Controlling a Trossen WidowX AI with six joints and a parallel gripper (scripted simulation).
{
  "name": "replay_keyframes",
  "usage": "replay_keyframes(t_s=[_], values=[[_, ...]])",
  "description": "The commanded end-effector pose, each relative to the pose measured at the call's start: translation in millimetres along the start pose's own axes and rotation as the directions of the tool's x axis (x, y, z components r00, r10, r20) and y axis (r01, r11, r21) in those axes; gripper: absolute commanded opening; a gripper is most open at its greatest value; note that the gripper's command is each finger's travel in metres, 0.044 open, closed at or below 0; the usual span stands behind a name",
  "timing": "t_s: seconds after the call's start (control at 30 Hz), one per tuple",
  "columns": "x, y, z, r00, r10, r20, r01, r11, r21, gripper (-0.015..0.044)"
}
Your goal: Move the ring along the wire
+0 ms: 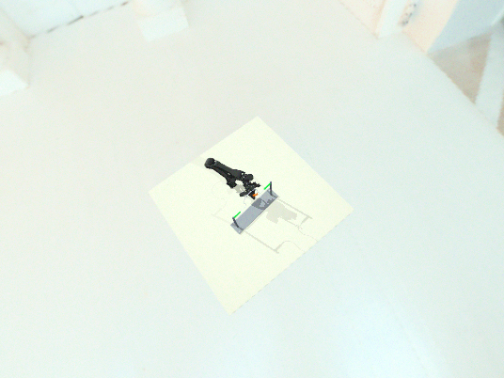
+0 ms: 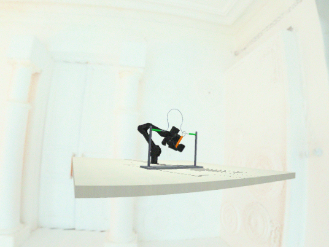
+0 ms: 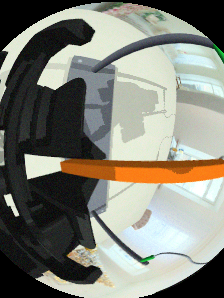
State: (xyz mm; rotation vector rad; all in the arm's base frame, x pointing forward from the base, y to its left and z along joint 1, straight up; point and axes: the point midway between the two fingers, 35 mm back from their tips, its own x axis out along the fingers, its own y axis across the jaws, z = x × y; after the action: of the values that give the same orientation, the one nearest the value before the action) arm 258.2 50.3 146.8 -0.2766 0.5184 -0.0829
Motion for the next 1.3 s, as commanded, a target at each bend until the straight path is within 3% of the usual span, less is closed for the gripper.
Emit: replay_keyframes(t_s=[0.0,0.47,1.27], values=[[-3,12,4,0.999,0.041,0.0,-0.041,0.997,0.062,-0.015],[-9,39,8,0.994,0.111,-0.005,-0.108,0.979,0.171,-0.015],[-16,66,13,0.992,0.128,-0.001,-0.125,0.972,0.2,-0.015]])
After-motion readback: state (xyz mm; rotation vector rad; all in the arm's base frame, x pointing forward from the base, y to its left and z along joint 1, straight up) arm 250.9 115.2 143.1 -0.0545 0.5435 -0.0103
